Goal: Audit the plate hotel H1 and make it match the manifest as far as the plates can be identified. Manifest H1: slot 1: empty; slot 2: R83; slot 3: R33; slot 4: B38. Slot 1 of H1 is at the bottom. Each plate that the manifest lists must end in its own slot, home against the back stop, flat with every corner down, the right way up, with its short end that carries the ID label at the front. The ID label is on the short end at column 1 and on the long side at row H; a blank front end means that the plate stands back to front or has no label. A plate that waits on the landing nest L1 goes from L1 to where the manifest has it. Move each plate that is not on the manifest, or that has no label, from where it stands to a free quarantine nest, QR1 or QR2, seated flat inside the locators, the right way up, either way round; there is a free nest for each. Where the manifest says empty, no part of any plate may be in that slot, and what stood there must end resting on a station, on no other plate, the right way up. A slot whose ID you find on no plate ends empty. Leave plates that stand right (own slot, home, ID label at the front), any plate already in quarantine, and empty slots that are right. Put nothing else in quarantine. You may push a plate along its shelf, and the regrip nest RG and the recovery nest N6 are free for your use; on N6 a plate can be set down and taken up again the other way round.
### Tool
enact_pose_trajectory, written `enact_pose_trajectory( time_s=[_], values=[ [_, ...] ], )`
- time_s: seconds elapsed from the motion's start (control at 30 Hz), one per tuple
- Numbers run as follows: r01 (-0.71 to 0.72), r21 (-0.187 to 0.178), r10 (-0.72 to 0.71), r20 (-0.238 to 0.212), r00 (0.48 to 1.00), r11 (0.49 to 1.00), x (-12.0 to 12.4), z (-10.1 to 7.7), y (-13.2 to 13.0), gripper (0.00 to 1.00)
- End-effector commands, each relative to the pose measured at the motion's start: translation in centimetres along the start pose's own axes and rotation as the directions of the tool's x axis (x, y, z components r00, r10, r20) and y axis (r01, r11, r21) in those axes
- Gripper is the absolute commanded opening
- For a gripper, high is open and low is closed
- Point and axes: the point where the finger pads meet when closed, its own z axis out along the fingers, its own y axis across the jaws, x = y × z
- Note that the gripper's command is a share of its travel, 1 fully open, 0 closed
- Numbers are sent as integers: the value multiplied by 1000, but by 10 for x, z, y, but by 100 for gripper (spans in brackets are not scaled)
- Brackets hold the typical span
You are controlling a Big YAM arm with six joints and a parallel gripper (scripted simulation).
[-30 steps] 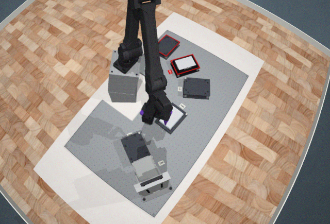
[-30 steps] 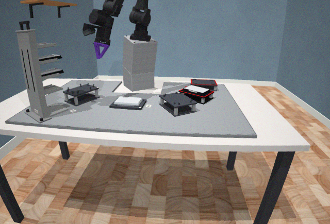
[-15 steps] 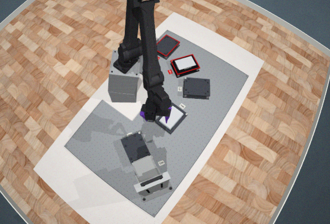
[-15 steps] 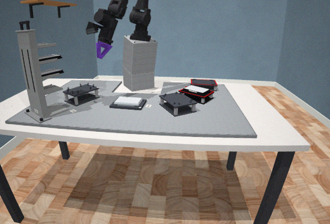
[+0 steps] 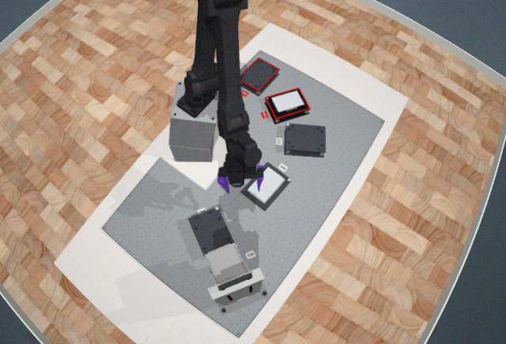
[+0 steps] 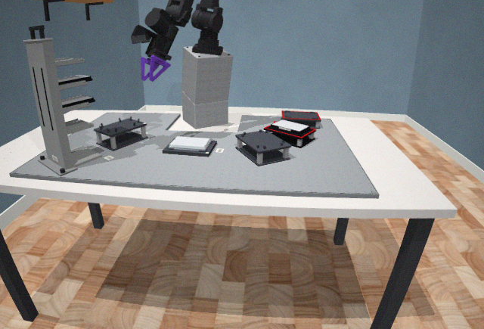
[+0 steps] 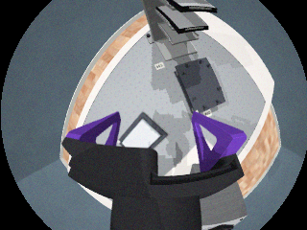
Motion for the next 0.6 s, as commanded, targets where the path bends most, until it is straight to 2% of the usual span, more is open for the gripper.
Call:
enact_pose_trajectory(
  time_s=[0.0,0.3,0.37,0.57],
  values=[
    [75,-22,-74,39,996,997,-2,1,3,100],
    [187,-58,-179,124,976,981,-4,0,0,100],
    [187,-58,-179,124,976,981,-4,0,0,100],
    [264,-75,-247,181,952,962,-5,0,-2,100]
  ],
)
